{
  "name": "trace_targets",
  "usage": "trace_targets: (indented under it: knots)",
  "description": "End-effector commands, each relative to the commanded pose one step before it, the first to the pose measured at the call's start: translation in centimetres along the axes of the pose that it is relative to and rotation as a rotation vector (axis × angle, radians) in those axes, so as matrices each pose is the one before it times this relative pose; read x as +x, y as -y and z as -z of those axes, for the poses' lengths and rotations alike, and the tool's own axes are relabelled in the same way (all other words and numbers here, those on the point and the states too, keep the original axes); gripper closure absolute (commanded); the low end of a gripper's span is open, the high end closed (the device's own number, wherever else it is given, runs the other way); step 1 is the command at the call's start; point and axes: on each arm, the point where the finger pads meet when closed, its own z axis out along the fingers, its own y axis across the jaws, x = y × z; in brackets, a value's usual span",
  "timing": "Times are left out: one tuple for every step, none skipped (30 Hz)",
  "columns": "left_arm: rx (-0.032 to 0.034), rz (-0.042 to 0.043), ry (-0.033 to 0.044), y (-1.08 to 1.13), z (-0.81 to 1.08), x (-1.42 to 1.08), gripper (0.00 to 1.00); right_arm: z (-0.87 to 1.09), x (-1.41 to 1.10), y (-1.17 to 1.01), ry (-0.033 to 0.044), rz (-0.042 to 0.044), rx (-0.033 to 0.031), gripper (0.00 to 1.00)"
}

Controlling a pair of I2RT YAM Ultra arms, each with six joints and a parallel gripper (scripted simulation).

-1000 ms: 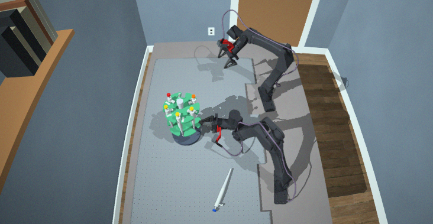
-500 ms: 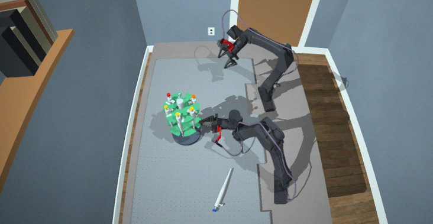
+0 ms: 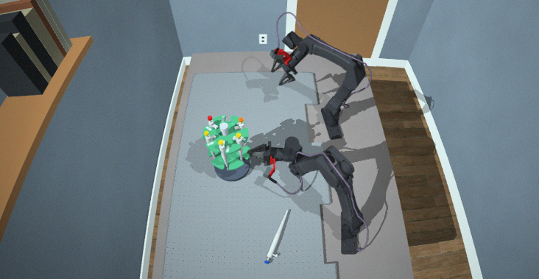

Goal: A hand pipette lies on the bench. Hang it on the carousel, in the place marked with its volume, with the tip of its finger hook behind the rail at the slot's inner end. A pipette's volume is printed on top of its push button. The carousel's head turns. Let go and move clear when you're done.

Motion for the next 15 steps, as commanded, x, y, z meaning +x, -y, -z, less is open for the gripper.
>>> trace_targets:
  knots:
    - [0.00910,0.00780,-0.00400,1.058,-0.723,0.302,1.00,0.611,-1.092,0.440,0.03706,0.02203,0.01502,0.00]
    - [0.00000,0.00000,0.00000,0.000,0.000,0.000,1.00,0.000,0.000,0.000,0.00000,0.00000,0.00000,0.00]
    - [0.00000,0.00000,0.00000,0.000,0.000,0.000,1.00,0.000,0.000,0.000,0.00000,0.00000,0.00000,0.00]
    - [0.00000,0.00000,0.00000,0.000,0.000,0.000,1.00,0.000,0.000,0.000,0.00000,0.00000,0.00000,0.00]
    - [-0.01631,-0.01655,-0.03292,-0.553,0.487,-0.922,1.00,0.000,0.000,0.000,0.00000,0.00000,0.00000,0.00]
    - [0.01943,0.01725,-0.03667,0.521,0.013,-0.134,1.00,0.000,0.000,0.000,0.00000,0.00000,0.00000,0.00]
    - [0.00026,-0.00027,-0.03666,0.004,0.015,-0.130,1.00,0.000,0.000,0.000,0.00000,0.00000,0.00000,0.00]
    - [0.00019,-0.00027,-0.02574,0.003,0.015,-0.131,1.00,0.000,0.000,0.000,0.00000,0.00000,0.00000,0.00]
    - [0.00000,0.00000,0.00000,0.000,0.000,0.000,1.00,0.000,0.000,0.000,0.00000,0.00000,0.00000,0.00]
    - [0.00000,0.00000,0.00000,0.000,0.000,0.000,1.00,0.000,0.000,0.000,0.00000,0.00000,0.00000,0.00]
    - [-0.02119,-0.01505,-0.00001,-0.560,0.011,-0.140,1.00,0.000,0.000,0.000,0.00000,0.00000,0.00000,0.00]
    - [-0.00002,-0.00001,0.00000,-0.003,0.009,-0.133,1.00,0.000,0.000,0.000,0.00000,0.00000,0.00000,0.00]
    - [-0.00002,-0.00001,0.00000,-0.003,0.009,-0.133,1.00,0.000,0.000,0.000,0.00000,0.00000,0.00000,0.00]
    - [-0.00002,-0.00001,0.00000,-0.003,0.009,-0.133,1.00,0.000,0.000,0.000,0.00000,0.00000,0.00000,0.00]
    - [0.01472,0.00946,-0.03666,0.378,0.011,-0.129,1.00,0.000,0.000,0.000,0.00000,0.00000,0.00000,0.00]
